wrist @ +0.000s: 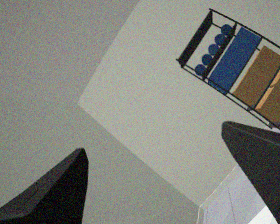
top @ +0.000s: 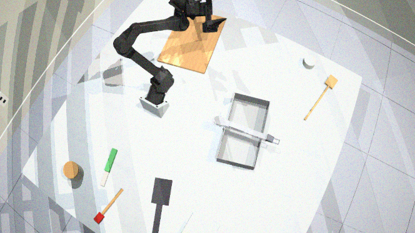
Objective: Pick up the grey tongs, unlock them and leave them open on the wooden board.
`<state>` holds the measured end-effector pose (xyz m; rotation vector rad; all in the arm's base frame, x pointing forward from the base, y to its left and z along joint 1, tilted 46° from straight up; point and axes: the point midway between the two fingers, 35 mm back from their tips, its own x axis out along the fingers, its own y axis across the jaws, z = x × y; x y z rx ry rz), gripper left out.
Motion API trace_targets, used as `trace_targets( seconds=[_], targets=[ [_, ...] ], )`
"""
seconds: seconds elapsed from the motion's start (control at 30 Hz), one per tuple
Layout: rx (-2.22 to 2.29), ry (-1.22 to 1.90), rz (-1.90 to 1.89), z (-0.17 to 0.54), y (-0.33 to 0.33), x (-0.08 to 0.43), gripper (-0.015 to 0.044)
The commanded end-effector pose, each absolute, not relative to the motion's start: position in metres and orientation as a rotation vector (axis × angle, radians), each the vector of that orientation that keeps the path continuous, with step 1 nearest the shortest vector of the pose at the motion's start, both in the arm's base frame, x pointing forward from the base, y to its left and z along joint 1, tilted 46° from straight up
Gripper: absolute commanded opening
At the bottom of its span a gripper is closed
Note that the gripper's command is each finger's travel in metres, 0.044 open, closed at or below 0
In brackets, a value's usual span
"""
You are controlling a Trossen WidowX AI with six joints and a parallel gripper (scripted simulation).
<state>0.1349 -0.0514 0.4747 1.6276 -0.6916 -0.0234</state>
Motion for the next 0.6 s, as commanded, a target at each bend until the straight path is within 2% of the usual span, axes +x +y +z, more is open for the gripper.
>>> trace_targets(
  seconds=[0.0, 0.13, 0.17, 0.37, 0.57],
  targets=[
    [1.611, -0.690, -0.024, 0.476, -0.050, 0.136, 0.0374],
    [1.421, -0.652, -0.024, 0.485, -0.025, 0.154, 0.0269],
    [1.350, -0.637, -0.026, 0.488, -0.016, 0.161, 0.0260],
    [0.868, -0.455, -0.039, 0.493, 0.046, 0.230, 0.0260],
    [0.458, -0.165, -0.039, 0.453, 0.089, 0.312, 0.0260]
  ],
)
